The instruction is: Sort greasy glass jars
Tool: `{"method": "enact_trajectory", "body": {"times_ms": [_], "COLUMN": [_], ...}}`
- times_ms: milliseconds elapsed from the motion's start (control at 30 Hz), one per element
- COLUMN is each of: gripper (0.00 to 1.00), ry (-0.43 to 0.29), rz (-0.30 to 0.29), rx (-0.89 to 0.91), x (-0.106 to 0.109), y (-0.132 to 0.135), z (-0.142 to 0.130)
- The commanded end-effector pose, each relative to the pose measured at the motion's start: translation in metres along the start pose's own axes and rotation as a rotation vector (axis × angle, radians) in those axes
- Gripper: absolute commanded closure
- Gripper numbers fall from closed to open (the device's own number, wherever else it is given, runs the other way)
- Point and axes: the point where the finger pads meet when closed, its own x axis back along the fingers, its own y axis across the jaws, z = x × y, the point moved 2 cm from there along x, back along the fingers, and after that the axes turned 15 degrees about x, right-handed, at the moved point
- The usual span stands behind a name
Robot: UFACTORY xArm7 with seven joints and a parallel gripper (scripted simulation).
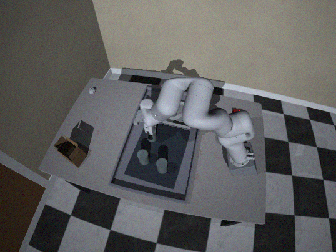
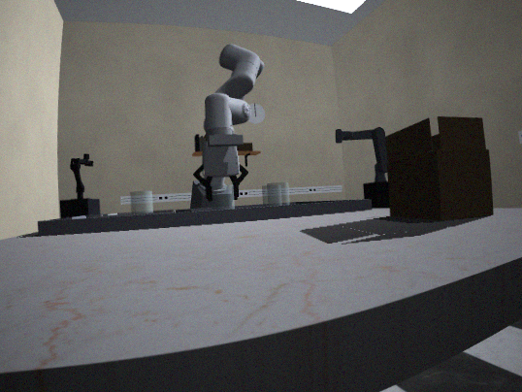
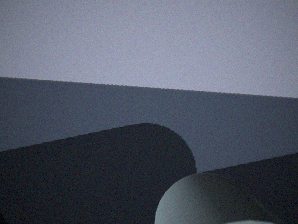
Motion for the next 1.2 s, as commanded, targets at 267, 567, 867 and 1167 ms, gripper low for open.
{"method": "enact_trajectory", "body": {"times_ms": [267,567,867,1167], "gripper": [0.34,1.0,1.0,1.0], "ry": [0.002,0.002,0.002,0.002], "rz": [-0.002,-0.002,-0.002,-0.002], "rx": [0.0,0.0,0.0,0.0], "x": [0.001,0.001,0.001,0.014], "y": [0.001,0.001,0.001,0.001], "z": [0.001,0.001,0.001,0.001]}}
